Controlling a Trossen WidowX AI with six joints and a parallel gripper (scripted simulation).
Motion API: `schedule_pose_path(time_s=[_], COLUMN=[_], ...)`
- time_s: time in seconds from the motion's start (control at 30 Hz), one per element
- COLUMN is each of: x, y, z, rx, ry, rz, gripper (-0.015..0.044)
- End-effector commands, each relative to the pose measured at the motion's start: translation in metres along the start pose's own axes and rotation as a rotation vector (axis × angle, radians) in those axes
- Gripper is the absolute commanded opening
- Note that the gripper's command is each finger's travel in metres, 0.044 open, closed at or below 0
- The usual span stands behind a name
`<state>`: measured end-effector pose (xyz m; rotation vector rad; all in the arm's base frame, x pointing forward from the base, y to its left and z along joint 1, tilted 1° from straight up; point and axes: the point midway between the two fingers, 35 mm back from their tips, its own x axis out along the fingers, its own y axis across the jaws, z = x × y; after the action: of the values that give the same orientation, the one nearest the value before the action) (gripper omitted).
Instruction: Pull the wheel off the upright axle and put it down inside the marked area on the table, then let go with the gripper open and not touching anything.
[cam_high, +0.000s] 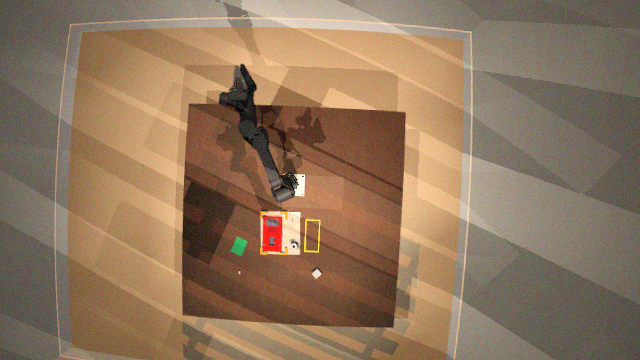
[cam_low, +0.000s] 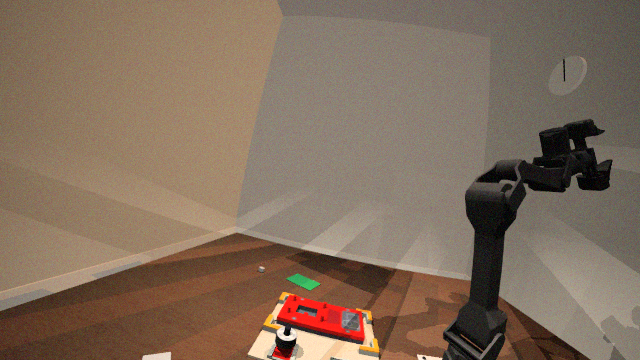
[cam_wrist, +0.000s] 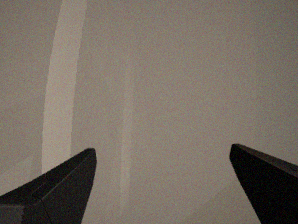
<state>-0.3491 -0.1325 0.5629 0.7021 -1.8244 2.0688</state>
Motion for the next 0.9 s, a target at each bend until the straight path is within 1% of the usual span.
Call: schedule_pose_path(time_s=[0.0,0.1,0.3,0.43,0.63,0.87], x=[0.000,-0.002,-0.019,-0.040,-0.066,-0.126], y=[0.000,0.004,0.017,0.020,0.031,0.044], z=[0.001,0.015,0.082,0.119,0.168,0.240], rx=[0.003,0.053,0.271,0.301,0.459,0.666], ry=[-0.002,-0.039,-0.199,-0.294,-0.401,-0.545], rz=[0.001,0.022,0.127,0.196,0.325,0.571], gripper=[0.0374,0.0300,0.0300,0.0300,0.0300,0.0300])
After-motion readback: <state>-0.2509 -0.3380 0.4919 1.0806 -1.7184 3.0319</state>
